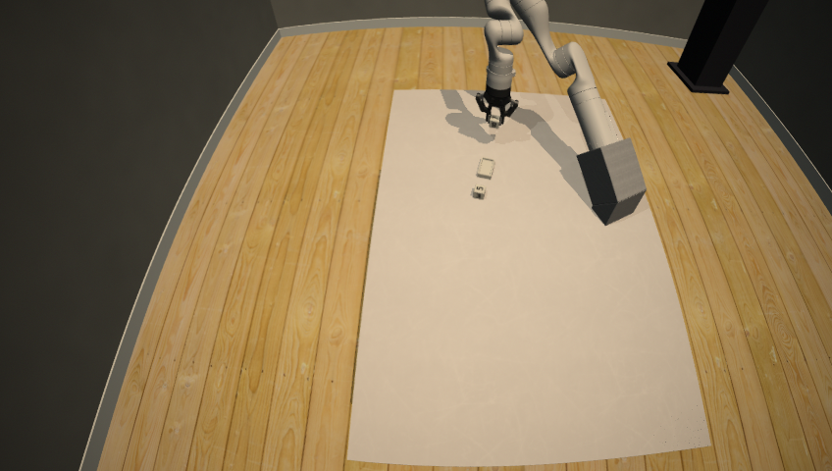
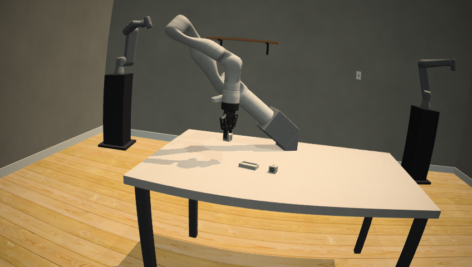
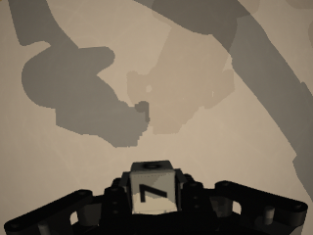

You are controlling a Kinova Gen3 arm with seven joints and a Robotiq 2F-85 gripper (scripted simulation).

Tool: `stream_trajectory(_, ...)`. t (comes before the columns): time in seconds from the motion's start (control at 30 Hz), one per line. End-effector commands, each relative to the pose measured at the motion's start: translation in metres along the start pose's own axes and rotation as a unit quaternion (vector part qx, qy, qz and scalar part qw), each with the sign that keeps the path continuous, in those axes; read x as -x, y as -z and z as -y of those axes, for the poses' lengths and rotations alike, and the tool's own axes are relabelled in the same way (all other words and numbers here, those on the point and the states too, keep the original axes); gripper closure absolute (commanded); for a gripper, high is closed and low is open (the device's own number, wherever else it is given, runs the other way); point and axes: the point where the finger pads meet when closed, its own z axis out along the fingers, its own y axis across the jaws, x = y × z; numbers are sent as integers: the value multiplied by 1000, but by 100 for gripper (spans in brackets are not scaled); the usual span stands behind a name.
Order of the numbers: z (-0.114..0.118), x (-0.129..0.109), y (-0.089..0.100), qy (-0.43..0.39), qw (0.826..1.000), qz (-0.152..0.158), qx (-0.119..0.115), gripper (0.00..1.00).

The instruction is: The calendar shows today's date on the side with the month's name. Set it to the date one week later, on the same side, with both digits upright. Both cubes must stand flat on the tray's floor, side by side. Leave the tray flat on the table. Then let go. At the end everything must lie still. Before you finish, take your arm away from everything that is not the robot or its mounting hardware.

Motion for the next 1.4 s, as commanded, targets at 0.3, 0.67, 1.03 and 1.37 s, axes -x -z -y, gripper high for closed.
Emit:
stream_trajectory(0.3,1,0,-5,-1,1000,2,-1,72)
stream_trajectory(0.67,1,0,-28,-1,1000,2,-1,72)
stream_trajectory(1.03,1,0,-66,2,1000,-4,13,72)
stream_trajectory(1.37,1,1,-89,2,1000,-2,13,72)
